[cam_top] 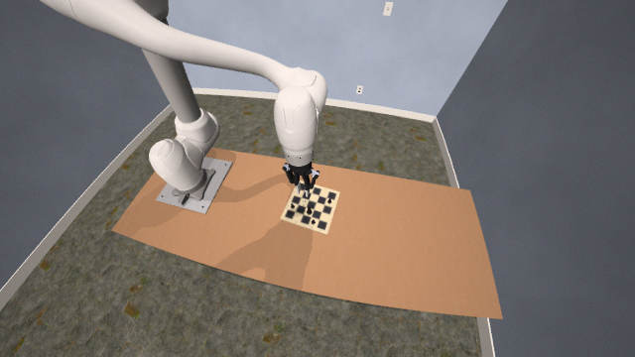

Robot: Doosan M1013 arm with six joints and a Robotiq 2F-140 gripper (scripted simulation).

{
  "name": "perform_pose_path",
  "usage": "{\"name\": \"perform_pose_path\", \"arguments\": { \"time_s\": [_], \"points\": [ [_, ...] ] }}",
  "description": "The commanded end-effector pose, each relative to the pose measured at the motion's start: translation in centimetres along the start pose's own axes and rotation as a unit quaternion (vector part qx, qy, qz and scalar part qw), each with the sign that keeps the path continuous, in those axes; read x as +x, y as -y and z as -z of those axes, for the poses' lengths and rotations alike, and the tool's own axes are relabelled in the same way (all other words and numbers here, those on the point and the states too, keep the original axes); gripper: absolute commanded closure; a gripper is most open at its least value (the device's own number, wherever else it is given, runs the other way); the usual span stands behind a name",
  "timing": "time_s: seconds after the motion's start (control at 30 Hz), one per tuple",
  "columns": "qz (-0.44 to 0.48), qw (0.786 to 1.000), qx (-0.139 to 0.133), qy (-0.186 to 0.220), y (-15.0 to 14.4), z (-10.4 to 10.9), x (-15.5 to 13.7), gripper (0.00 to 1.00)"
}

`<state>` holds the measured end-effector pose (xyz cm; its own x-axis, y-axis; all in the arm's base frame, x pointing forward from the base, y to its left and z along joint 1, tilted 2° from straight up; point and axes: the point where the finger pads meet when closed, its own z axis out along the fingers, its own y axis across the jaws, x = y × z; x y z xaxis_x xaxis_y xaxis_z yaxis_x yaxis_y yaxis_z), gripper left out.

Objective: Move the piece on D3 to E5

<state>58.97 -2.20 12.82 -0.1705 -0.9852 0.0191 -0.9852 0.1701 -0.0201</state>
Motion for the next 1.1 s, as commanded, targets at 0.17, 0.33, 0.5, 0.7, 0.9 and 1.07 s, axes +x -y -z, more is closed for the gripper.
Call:
{"name": "perform_pose_path", "arguments": {
  "time_s": [0.17, 0.33, 0.5, 0.7, 0.9, 1.07],
  "points": [
    [0.000, 1.000, 0.000, 0.000, 0.0, 0.0, 0.0, 0.80],
    [0.000, 1.000, 0.000, 0.000, 0.0, 0.0, 0.0, 0.80],
    [0.000, 1.000, 0.000, 0.000, 0.0, -0.2, 0.0, 0.80],
    [0.000, 1.000, 0.000, 0.000, 0.0, -0.6, 0.0, 0.80],
    [0.000, 1.000, 0.000, 0.000, 0.0, -1.3, 0.0, 0.80],
    [0.000, 1.000, 0.000, 0.000, 0.0, -2.0, 0.0, 0.80]
  ]
}}
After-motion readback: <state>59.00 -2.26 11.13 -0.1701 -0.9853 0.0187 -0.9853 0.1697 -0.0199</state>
